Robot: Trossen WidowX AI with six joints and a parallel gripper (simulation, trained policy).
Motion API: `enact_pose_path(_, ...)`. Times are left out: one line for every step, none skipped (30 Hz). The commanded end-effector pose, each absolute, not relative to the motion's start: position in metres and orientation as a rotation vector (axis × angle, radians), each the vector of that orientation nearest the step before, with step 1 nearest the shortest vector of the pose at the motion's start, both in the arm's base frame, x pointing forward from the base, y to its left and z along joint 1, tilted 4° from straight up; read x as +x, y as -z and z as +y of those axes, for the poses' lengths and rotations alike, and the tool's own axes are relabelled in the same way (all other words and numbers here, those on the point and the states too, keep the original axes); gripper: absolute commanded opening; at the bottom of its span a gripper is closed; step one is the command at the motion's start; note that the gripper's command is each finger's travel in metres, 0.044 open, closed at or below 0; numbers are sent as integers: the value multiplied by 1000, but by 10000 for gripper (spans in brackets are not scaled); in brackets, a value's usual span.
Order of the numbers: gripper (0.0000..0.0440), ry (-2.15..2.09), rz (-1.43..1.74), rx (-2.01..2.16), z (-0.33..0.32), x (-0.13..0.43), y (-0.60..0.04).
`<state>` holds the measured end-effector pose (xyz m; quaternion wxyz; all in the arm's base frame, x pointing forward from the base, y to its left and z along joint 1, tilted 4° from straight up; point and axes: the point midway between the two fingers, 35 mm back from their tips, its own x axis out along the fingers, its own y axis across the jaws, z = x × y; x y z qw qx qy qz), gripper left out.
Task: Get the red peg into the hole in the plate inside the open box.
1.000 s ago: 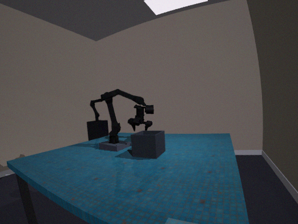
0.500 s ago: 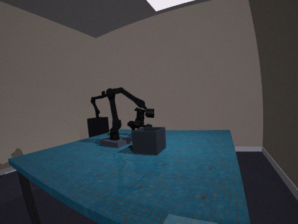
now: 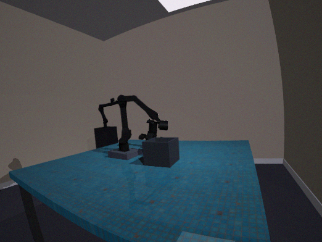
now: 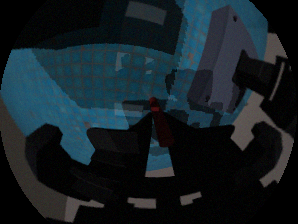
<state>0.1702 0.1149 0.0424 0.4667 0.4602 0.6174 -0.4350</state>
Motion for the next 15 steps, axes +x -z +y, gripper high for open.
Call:
enact_pose_path(0,1035,1528,1114,117,173,-43)
enact_pose_path(0,1024,1528,1125,118,174,-45)
enact_pose_path(0,1012,1528,1137,119,175,-48)
enact_pose_path(0,1001,1527,1149,120,177,-51)
enact_pose_path(0,989,1525,1161,121,178,-54)
enact_pose_path(0,977,1524,1173,123,179,-57)
enact_pose_path(0,964,1524,1184,124,180,-60)
enact_pose_path(0,951,1522,1195,125,181,-64)
enact_pose_path(0,937,1521,1205,125,182,-67)
enact_pose_path(0,922,1519,1215,126,183,-71)
enact_pose_path(0,907,1516,1225,127,184,-75)
enact_pose_path(0,892,1513,1234,127,185,-79)
enact_pose_path(0,877,1509,1242,128,186,-83)
enact_pose_path(0,862,1505,1250,128,187,-88)
enact_pose_path(0,848,1501,1257,128,188,-92)
